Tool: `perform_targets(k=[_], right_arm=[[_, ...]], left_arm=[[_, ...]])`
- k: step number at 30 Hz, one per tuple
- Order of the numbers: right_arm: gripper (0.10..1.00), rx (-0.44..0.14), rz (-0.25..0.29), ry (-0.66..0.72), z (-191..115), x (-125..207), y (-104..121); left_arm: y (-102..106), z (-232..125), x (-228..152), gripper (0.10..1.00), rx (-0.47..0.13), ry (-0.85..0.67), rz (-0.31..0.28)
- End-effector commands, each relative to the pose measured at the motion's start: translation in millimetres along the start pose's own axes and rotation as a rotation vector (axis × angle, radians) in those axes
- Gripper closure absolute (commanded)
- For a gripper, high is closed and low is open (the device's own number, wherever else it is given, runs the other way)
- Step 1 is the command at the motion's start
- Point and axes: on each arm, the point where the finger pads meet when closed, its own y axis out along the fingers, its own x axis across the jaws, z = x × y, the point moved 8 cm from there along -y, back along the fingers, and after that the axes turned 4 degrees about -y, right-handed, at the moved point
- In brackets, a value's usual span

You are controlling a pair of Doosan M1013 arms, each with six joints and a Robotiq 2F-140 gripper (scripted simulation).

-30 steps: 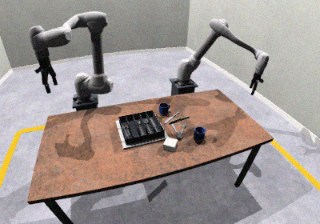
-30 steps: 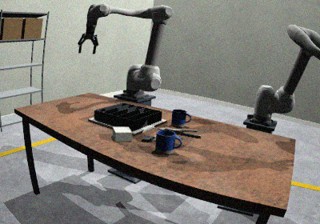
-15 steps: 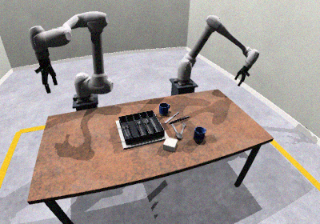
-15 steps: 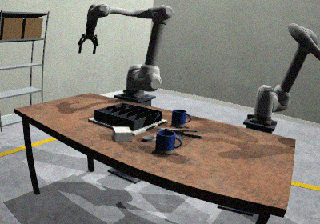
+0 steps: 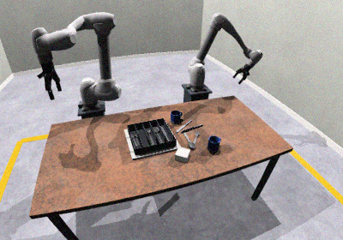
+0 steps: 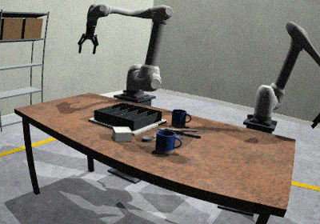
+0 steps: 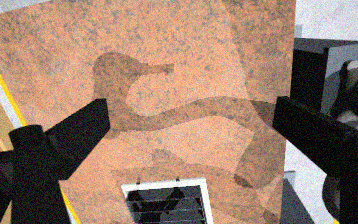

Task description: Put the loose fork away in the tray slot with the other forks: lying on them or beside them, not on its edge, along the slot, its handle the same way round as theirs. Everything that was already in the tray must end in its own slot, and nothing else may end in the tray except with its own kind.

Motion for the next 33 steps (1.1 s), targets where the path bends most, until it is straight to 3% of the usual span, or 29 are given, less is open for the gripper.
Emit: perform_targets(k=[1,4,6,7,11,23,33], right_arm=[[0.098,0.0,0.001,0.0,0,0,-1],[0.098,0.0,0.001,0.0,0,0,-1],[0.098,0.0,0.001,0.0,0,0,-1],[0.098,0.0,0.001,0.0,0,0,-1],[0.098,0.0,0.001,0.0,0,0,-1],[0.098,-0.001,0.0,0.017,-5,-4,1],[0.098,-0.001,-0.021,0.222,-71,-45,22]], left_arm=[[23,-33,-56,0.098,-0.088,-0.06,-0.042],[42,-63,-89,0.098,-0.151,-0.099,-0.078],[42,-63,-89,0.098,-0.151,-0.099,-0.078],[58,-92,-118,0.098,-0.166,-0.109,-0.088],[68,-110,-131,0.098,-0.205,-0.132,-0.112],[70,-114,-134,0.098,-0.214,-0.137,-0.118],[70,-114,-134,0.098,-0.214,-0.137,-0.118]])
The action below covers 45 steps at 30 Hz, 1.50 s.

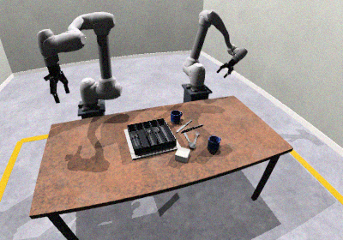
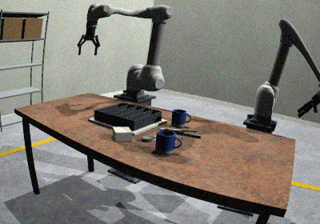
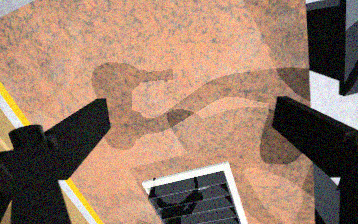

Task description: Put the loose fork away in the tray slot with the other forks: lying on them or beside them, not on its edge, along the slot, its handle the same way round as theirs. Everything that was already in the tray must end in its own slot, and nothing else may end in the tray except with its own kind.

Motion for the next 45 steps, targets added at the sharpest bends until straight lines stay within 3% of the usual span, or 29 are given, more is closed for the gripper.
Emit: perform_targets(k=[1,5,7,8,22,24,25,39,41,42,45], right_arm=[[0.098,0.008,-0.008,0.085,-30,-12,8],[0.098,0.01,-0.015,0.167,-61,-20,17],[0.098,0.01,-0.015,0.167,-61,-20,17],[0.098,0.013,-0.019,0.217,-81,-24,23],[0.098,0.032,-0.035,0.5,-201,-32,57],[0.098,0.032,-0.035,0.5,-201,-32,57],[0.098,0.038,-0.037,0.559,-227,-30,64],[0.098,0.065,-0.037,0.832,-351,-2,99],[0.098,0.065,-0.037,0.832,-351,-2,99],[0.098,0.07,-0.035,0.883,-374,7,106],[0.098,0.076,-0.032,0.937,-399,17,113]], left_arm=[[0,0,0,0.098,0.001,0.0,0.0],[0,0,0,0.098,0.001,0.0,0.0],[0,0,0,0.098,0.001,0.0,0.0],[0,0,0,0.098,0.001,0.0,0.0],[0,0,0,0.098,0.001,0.0,0.0],[0,0,0,0.098,0.001,0.0,0.0],[0,0,0,0.098,0.001,0.0,0.0],[0,0,0,0.098,0.001,0.0,0.0],[0,0,0,0.098,0.001,0.0,0.0],[0,0,0,0.098,0.001,0.0,0.0],[0,0,0,0.098,0.001,0.0,0.0]])
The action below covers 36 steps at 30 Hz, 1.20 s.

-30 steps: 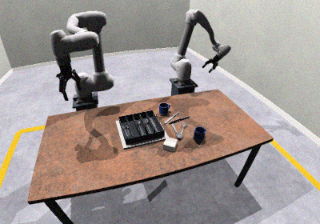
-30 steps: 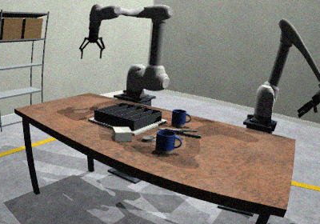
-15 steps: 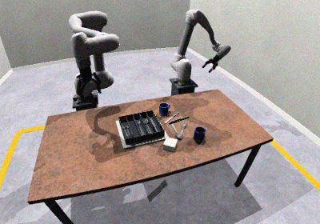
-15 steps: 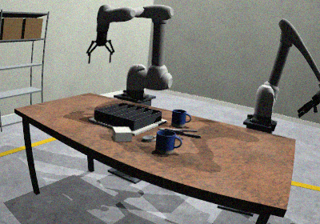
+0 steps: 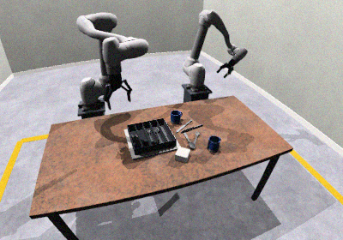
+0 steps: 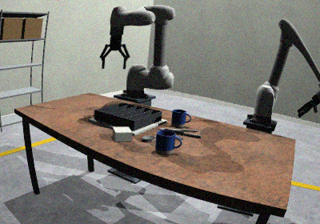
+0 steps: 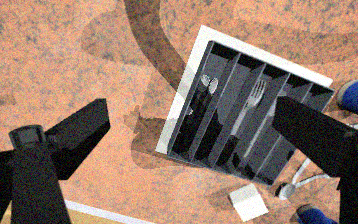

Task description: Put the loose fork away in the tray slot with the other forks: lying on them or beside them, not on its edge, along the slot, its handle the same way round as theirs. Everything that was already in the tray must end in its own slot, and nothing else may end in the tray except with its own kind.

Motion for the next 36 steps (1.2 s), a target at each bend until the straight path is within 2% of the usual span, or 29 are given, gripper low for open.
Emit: perform_targets(k=[1,11,13,17,36], right_arm=[[0.098,0.005,0.009,0.084,-14,37,9],[0.098,0.013,0.022,0.287,-33,139,36],[0.098,0.013,0.022,0.287,-33,139,36],[0.098,0.014,0.026,0.34,-35,167,43],[0.098,0.014,0.026,0.349,-35,171,45]], left_arm=[[0,0,0,0.098,0.001,0.0,0.0],[0,0,0,0.098,0.001,0.0,0.0],[0,0,0,0.098,0.001,0.0,0.0],[0,0,0,0.098,0.001,0.0,0.0],[0,0,0,0.098,0.001,0.0,0.0]])
